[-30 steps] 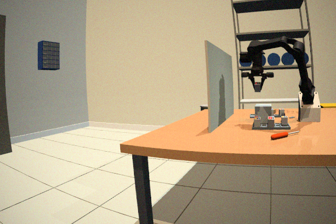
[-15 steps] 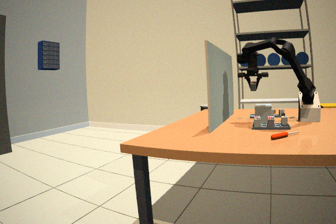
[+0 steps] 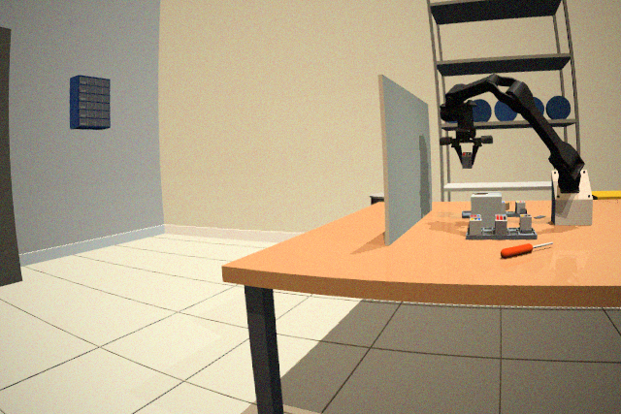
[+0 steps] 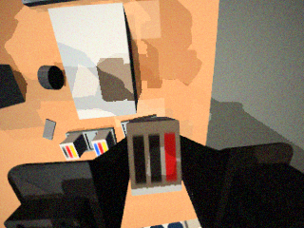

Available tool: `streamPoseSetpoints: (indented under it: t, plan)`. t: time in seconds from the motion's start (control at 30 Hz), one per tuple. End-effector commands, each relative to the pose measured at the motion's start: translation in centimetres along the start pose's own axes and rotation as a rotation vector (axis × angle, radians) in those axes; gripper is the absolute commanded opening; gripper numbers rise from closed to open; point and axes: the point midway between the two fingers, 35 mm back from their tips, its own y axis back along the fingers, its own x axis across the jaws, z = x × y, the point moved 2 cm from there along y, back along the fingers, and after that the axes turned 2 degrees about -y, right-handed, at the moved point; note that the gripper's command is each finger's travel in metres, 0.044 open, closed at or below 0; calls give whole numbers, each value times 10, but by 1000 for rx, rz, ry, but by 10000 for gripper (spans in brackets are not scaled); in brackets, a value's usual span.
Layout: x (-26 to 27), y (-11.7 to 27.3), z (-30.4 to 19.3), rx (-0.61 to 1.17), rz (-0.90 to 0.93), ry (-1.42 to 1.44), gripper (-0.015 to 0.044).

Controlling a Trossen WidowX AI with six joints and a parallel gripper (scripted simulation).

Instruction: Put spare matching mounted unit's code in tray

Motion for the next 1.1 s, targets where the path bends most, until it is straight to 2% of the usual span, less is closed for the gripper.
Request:
streamPoseSetpoints:
  t: [0.0,0.57,1.07]
  plan:
    - [-1,-3,-26,-1,-1,11,0]
    - [7,-28,-119,-49,4,57,0]
    - [6,-39,-123,-51,3,58,0]
